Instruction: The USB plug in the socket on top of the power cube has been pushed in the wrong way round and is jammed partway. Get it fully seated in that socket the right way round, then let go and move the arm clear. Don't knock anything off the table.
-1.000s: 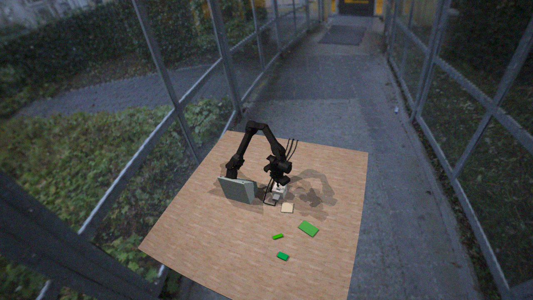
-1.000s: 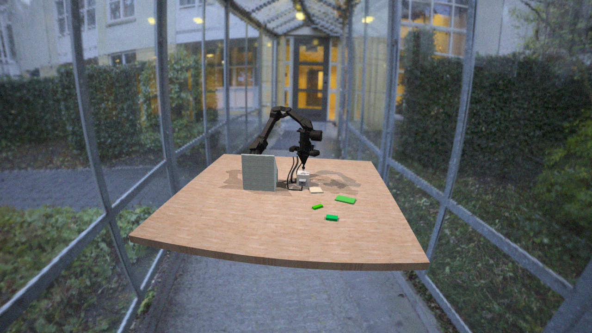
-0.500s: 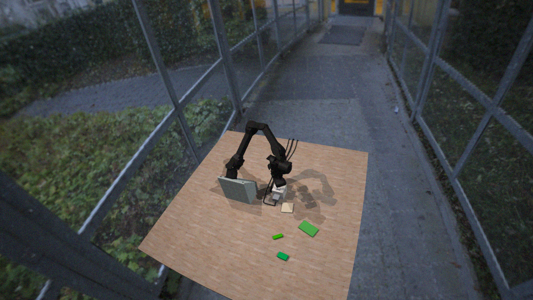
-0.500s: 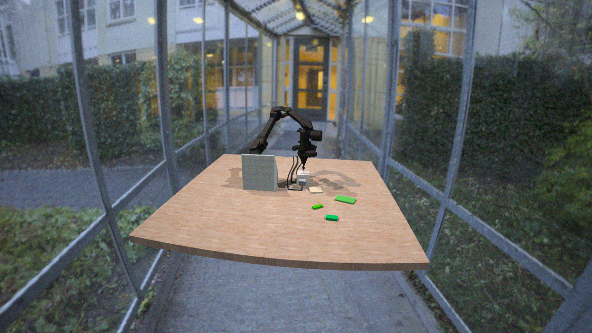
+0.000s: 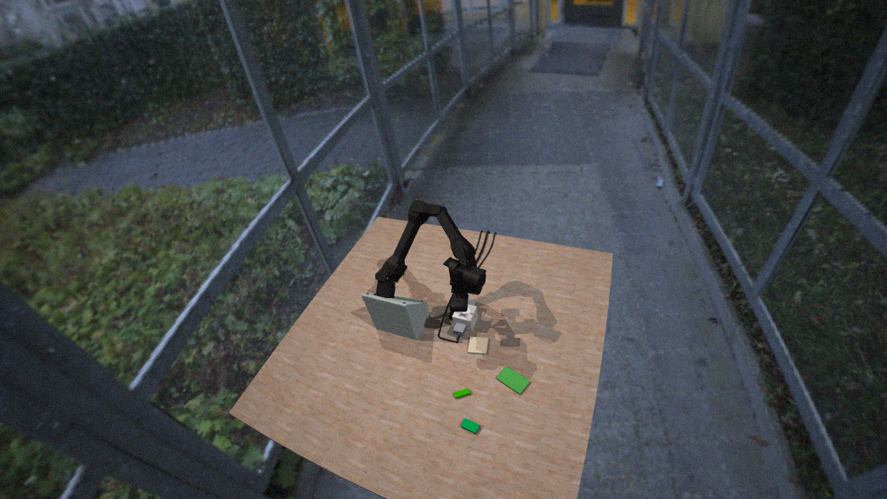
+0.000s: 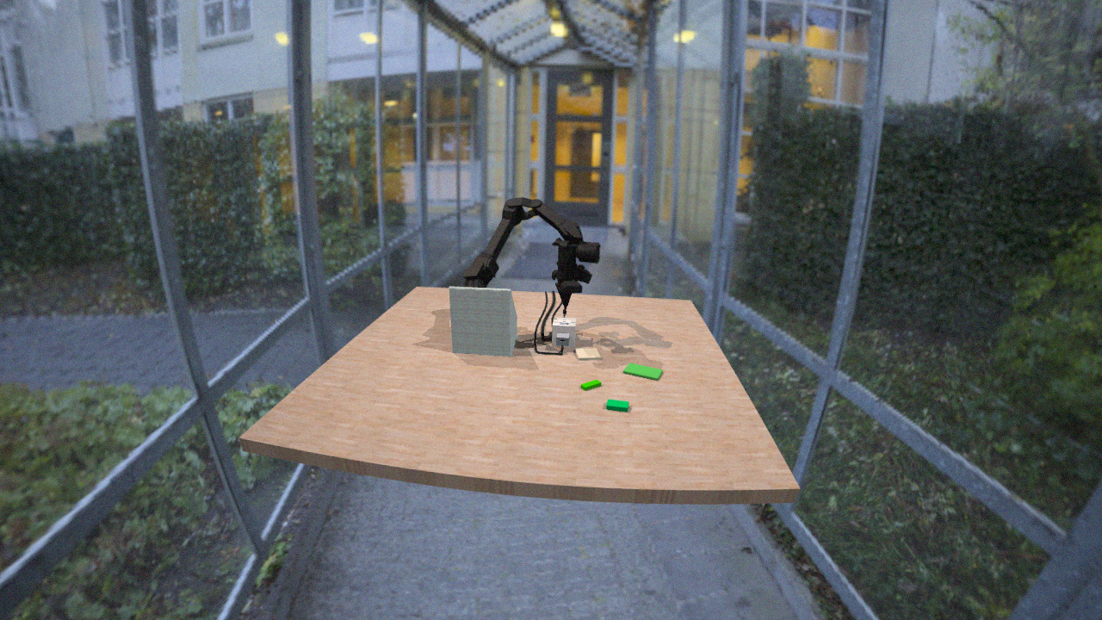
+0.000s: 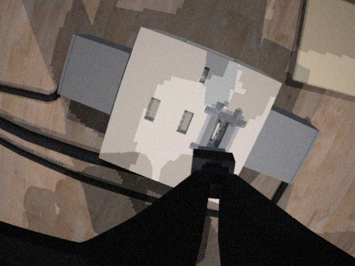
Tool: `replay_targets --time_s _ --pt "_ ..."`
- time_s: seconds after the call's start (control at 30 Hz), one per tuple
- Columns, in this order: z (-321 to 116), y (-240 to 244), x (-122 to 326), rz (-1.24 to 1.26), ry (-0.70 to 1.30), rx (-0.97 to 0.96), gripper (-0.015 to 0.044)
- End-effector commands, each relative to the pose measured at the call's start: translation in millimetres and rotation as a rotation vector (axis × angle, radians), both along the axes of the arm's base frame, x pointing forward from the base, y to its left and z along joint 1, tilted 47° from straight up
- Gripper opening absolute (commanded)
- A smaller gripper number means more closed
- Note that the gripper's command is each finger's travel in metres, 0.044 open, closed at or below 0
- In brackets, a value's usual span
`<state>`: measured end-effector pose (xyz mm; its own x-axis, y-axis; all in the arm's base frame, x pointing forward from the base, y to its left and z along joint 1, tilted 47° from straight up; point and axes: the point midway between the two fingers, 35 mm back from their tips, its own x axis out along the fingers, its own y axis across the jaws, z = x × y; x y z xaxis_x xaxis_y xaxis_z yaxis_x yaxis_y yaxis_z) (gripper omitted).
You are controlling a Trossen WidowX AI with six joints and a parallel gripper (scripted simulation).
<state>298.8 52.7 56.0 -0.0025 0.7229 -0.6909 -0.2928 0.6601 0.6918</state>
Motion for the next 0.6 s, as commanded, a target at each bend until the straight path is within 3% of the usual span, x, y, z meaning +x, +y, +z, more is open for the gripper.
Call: replay_targets --time_s 0.0,0.57 --pt "-0.3 0.1 0.1 -0.067 0.069 -0.001 0.0" --pt "-0.3 0.1 0.1 -0.374 0.391 -0.002 0.0"
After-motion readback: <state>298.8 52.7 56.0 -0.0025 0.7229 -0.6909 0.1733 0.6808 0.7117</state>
